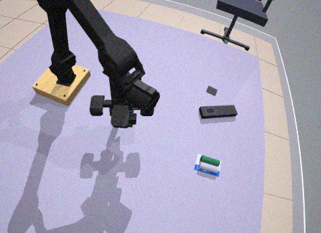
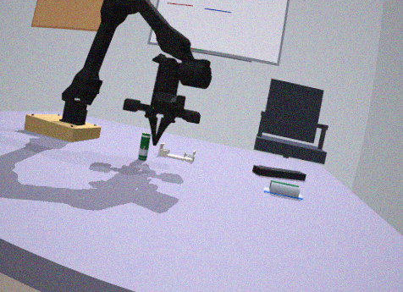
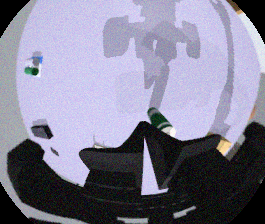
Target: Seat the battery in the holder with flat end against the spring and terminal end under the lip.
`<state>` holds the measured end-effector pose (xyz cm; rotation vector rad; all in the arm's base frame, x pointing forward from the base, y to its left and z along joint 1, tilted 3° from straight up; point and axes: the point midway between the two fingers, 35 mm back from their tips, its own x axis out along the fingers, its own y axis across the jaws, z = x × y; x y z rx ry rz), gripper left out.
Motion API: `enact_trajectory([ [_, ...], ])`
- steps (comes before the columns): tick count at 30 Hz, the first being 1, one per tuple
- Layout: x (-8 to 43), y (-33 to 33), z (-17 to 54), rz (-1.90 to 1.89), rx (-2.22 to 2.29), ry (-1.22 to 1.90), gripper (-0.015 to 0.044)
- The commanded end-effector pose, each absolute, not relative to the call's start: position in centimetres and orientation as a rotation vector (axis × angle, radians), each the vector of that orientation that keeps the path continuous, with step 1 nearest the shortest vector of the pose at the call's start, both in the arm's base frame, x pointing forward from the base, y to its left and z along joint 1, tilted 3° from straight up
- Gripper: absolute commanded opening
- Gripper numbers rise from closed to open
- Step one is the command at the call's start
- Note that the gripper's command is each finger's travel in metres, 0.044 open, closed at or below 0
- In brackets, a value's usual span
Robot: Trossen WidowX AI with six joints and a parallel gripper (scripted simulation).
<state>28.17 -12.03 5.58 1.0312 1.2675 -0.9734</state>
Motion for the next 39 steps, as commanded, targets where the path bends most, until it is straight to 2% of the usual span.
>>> enact_trajectory([
  [1, 27.6, -12.3, 5.8, -0.966, 1.036, 1.259, 0.0000],
  [28, 24.0, -13.2, 5.4, -0.975, 1.030, 1.269, 0.0000],
  [39, 22.8, -13.2, 13.3, -0.969, 1.033, 1.261, 0.0000],
])
